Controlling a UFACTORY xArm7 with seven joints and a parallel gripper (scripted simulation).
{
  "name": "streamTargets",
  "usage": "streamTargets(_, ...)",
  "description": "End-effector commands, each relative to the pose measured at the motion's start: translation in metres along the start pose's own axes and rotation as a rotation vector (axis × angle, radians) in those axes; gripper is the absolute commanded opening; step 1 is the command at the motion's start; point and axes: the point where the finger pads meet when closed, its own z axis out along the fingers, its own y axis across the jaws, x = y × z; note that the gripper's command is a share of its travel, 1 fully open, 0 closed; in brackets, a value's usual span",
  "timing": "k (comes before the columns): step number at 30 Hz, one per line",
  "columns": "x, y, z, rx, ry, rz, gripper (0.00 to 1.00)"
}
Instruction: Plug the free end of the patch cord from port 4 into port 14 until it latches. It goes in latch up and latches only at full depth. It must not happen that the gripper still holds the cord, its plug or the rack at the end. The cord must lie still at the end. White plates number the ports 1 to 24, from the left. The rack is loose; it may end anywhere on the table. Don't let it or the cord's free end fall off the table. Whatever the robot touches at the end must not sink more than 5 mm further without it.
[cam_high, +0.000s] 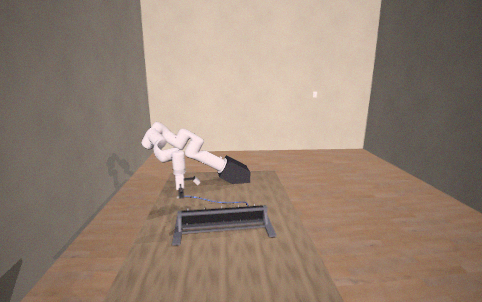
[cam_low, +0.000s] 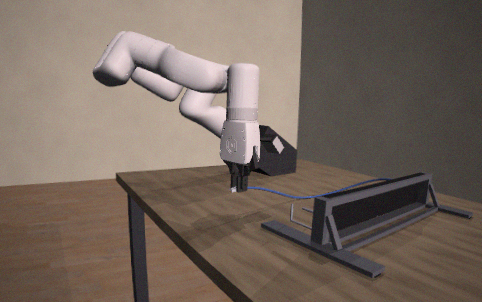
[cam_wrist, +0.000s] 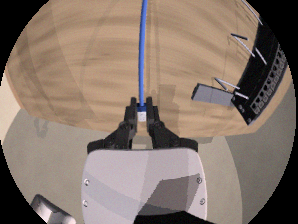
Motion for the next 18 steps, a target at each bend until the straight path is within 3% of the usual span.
streamTargets(1,-0.0001,0.0012,-0.0014,-0.004,-0.001,0.000,0.00)
streamTargets(18,0.0069,0.0065,-0.0029,-0.004,0.000,-0.048,0.00)
